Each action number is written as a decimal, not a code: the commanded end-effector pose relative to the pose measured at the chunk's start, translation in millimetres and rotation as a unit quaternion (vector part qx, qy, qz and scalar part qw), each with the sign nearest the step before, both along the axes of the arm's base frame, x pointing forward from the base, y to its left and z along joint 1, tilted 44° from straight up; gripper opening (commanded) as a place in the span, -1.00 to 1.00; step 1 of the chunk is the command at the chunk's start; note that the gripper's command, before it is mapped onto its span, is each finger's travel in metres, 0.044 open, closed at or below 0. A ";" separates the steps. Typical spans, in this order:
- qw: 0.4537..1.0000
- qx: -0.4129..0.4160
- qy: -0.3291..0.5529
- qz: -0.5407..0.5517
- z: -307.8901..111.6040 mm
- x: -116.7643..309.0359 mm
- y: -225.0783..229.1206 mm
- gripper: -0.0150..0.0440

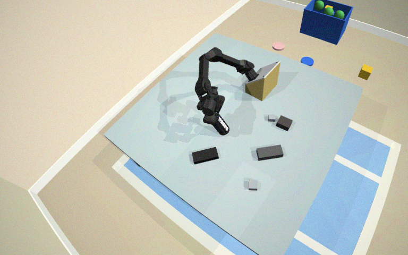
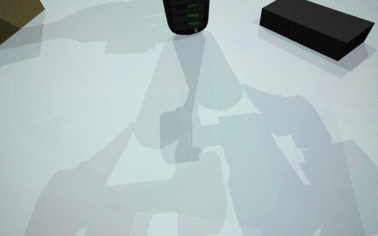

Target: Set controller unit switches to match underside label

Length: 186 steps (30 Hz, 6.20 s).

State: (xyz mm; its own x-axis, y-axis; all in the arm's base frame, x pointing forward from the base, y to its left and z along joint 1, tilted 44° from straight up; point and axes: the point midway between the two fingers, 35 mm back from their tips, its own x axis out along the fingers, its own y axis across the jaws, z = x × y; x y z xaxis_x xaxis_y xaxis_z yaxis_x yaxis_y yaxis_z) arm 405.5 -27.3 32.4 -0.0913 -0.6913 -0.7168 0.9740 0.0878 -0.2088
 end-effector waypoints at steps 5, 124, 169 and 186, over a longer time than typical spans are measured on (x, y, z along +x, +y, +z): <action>1.000 0.007 0.001 -0.003 -6.8 -2.1 8.4 0.65; 1.000 0.010 0.001 -0.003 -73.6 -22.3 73.7 0.65; 1.000 0.011 0.001 -0.003 -104.9 -30.4 88.3 0.65; 1.000 0.011 0.000 -0.003 -117.1 -33.3 91.9 0.65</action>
